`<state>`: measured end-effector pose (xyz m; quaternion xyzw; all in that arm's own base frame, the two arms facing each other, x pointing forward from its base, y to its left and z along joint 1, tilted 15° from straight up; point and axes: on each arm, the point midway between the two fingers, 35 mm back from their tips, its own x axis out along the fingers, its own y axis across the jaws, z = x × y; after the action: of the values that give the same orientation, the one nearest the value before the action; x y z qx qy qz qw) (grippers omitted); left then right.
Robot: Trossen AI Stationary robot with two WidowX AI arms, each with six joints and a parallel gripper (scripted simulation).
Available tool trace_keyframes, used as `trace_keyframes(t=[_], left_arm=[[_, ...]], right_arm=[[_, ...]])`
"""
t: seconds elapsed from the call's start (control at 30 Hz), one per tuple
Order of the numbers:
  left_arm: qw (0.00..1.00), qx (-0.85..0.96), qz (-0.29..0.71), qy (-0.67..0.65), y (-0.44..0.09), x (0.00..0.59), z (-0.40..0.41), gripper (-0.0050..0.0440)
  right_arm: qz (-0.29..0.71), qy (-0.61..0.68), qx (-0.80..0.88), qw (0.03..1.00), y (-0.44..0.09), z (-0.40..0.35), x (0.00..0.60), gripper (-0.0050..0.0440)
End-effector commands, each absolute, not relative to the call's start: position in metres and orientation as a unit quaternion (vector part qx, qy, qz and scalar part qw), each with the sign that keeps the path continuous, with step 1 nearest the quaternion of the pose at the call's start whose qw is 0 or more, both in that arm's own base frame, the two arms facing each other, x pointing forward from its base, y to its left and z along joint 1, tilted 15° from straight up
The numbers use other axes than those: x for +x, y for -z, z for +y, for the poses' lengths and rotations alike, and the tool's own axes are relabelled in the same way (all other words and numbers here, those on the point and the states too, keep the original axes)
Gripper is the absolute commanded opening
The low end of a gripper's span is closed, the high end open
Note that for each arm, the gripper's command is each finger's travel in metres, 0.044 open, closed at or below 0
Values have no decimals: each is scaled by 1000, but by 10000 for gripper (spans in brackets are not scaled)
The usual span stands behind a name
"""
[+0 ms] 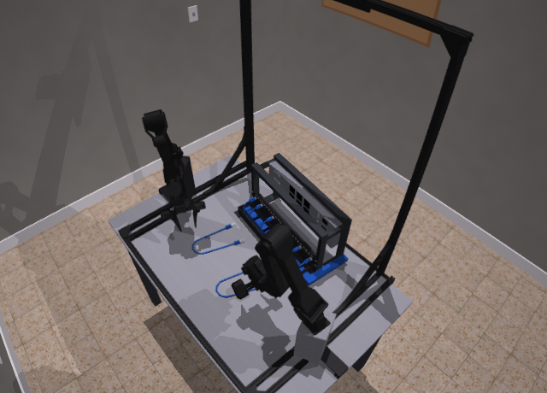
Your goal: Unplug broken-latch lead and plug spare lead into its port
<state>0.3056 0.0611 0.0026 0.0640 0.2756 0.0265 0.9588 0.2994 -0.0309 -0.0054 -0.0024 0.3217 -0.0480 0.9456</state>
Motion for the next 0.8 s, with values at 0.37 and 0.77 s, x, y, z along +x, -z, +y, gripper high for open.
trace_keyframes(t=[0.37,0.77], left_arm=[[959,64,276,-27,-3,306,61,440],[959,64,276,-27,-3,306,61,440]], right_arm=[[339,74,27,938,5,-18,295,176],[398,117,115,903,14,26,284,176]])
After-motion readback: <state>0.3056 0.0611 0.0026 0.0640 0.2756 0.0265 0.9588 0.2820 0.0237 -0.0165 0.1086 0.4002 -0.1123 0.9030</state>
